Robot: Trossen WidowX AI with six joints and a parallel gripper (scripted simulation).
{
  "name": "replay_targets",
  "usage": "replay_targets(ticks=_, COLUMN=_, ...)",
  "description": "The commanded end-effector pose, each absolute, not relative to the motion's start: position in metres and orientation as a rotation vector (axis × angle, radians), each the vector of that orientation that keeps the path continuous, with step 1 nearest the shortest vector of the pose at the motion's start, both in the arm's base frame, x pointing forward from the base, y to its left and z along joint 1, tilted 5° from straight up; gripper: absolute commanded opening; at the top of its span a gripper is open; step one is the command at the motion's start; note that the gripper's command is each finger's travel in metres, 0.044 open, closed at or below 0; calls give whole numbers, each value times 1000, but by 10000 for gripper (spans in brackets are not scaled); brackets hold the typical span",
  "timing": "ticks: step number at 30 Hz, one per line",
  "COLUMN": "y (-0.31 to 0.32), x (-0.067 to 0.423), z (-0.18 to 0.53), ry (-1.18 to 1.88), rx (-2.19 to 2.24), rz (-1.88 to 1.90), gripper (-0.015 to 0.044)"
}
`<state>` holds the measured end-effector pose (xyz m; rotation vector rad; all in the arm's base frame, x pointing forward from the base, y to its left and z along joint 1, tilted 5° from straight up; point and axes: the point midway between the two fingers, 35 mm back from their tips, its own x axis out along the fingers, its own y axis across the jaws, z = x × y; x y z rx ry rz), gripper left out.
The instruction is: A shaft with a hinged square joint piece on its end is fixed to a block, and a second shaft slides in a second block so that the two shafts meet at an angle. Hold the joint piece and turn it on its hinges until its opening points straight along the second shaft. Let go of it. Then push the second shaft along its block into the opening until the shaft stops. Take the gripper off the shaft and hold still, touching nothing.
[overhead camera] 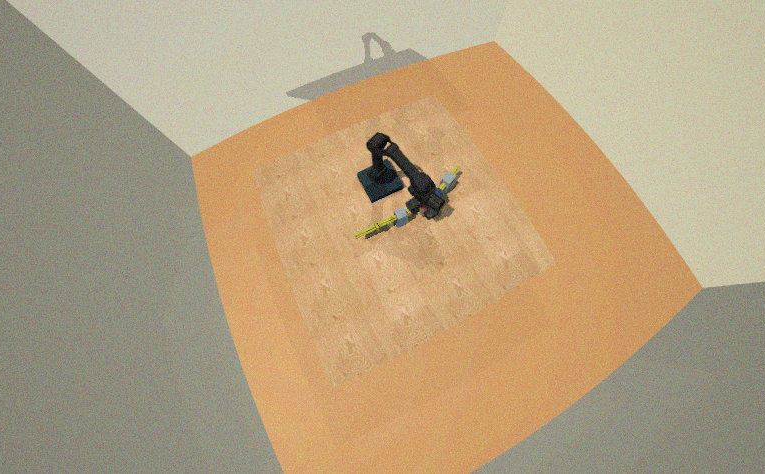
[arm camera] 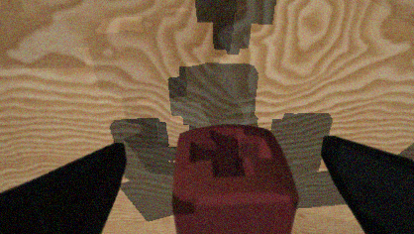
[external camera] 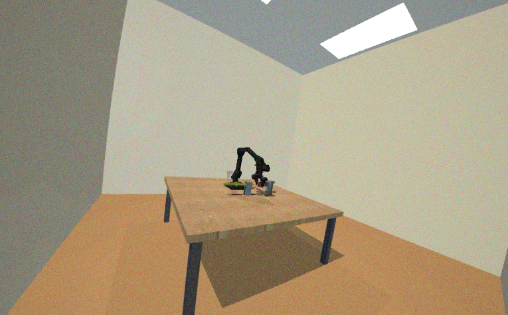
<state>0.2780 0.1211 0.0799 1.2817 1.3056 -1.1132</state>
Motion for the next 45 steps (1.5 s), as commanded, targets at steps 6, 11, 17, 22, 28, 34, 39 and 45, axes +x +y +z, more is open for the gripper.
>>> replay_targets(ticks=6, y=121, x=278, z=85, ry=1349, rx=1326, rz=-1063, gripper=440)
replay_targets(ticks=11, y=122, x=279, z=90, ry=1357, rx=1283, rz=-1035, gripper=440)
replay_targets(ticks=17, y=126, x=283, z=113, ry=1405, rx=1112, rz=-893, gripper=440)
replay_targets(ticks=22, y=130, x=284, z=133, ry=1438, rx=967, rz=-776, gripper=440)
replay_targets(ticks=28, y=133, x=284, z=157, ry=1470, rx=791, rz=-638, gripper=440)
replay_targets(ticks=34, y=135, x=281, z=180, ry=1494, rx=613, rz=-502, gripper=440)
replay_targets(ticks=39, y=136, x=277, z=200, ry=1509, rx=463, rz=-389, gripper=440)
replay_targets(ticks=45, y=136, x=273, z=217, ry=1517, rx=328, rz=-290, gripper=440)
